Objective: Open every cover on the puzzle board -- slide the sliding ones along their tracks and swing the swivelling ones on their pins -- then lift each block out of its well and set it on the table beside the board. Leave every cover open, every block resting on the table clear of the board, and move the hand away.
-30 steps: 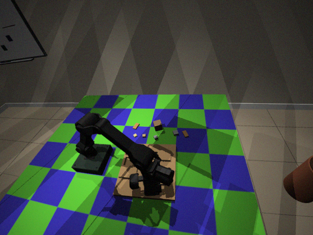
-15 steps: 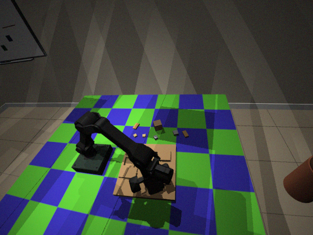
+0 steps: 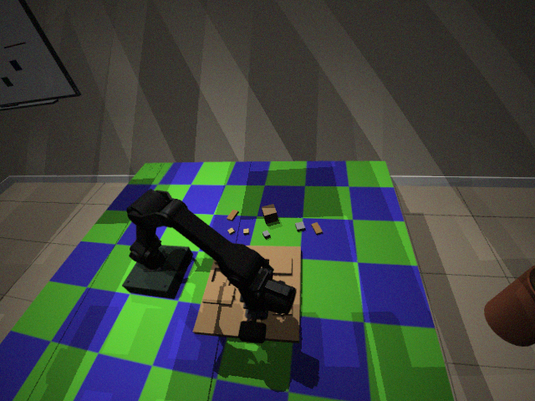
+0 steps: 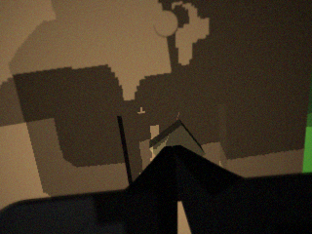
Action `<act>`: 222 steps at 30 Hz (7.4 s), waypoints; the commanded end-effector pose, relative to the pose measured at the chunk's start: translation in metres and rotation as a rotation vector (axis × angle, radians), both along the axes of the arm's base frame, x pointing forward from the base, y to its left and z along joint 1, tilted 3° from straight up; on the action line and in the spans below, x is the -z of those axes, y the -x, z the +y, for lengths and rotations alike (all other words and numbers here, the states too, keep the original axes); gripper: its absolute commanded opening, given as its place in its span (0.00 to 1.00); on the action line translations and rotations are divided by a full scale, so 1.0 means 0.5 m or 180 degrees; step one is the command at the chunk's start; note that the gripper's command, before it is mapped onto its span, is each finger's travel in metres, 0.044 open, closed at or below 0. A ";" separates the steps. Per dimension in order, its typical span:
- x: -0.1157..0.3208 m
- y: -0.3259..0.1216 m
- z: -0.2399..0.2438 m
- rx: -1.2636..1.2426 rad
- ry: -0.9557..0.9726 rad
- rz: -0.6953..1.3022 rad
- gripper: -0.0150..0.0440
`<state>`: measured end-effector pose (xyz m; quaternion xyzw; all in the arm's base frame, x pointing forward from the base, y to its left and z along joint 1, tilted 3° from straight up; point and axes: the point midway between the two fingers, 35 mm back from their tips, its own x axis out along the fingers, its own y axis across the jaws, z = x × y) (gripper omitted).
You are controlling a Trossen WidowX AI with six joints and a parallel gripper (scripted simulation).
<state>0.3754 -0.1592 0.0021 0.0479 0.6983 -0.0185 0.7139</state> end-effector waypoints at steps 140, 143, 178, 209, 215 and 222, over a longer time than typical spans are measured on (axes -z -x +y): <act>0.004 0.001 -0.003 0.2787 -0.0066 0.0121 0.39; 0.004 0.001 -0.003 0.2787 -0.0066 0.0121 0.39; -0.085 0.002 -0.006 0.2799 -0.0060 0.0124 0.39; -0.180 0.034 -0.061 0.2800 -0.0048 0.0123 0.39; -0.179 0.060 -0.101 0.2800 -0.0039 0.0124 0.39; -0.177 0.094 -0.145 0.2801 -0.0030 0.0125 0.39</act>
